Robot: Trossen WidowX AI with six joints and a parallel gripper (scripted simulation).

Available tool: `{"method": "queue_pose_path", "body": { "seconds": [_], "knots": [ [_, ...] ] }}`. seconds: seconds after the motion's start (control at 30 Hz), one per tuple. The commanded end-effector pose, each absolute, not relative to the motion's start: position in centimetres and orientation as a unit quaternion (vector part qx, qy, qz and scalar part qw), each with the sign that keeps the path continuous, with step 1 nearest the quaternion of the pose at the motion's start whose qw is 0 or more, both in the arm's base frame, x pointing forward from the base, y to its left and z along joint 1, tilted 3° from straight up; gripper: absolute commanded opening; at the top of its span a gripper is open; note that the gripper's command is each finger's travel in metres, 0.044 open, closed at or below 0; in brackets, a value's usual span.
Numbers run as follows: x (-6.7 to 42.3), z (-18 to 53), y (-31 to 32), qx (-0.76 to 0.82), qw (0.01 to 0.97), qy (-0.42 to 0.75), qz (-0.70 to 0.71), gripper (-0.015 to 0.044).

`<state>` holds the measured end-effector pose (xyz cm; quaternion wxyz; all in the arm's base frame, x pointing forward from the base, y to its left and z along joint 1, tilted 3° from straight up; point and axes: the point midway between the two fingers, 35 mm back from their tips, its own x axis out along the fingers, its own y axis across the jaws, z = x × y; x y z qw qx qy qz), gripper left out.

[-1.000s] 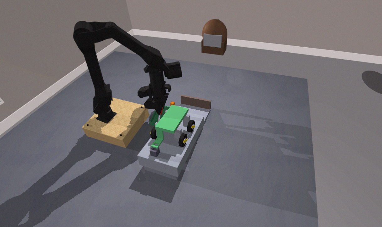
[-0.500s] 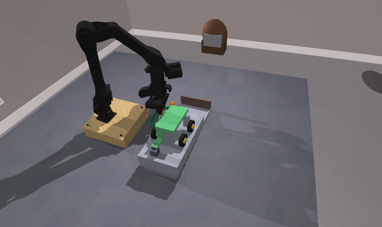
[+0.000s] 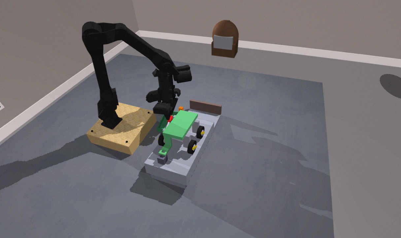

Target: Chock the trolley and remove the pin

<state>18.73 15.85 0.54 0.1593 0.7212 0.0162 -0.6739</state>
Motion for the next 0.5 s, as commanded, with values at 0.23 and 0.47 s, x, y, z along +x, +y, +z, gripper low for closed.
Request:
{"method": "queue_pose_path", "body": {
  "seconds": [0.23, 0.47],
  "knots": [
    [18.7, 0.5, 15.8, 0.721, 0.159, 0.016, -0.674, 0.034],
    [18.7, 1.8, 15.9, 0.722, 0.158, 0.016, -0.674, 0.034]
  ]
}}
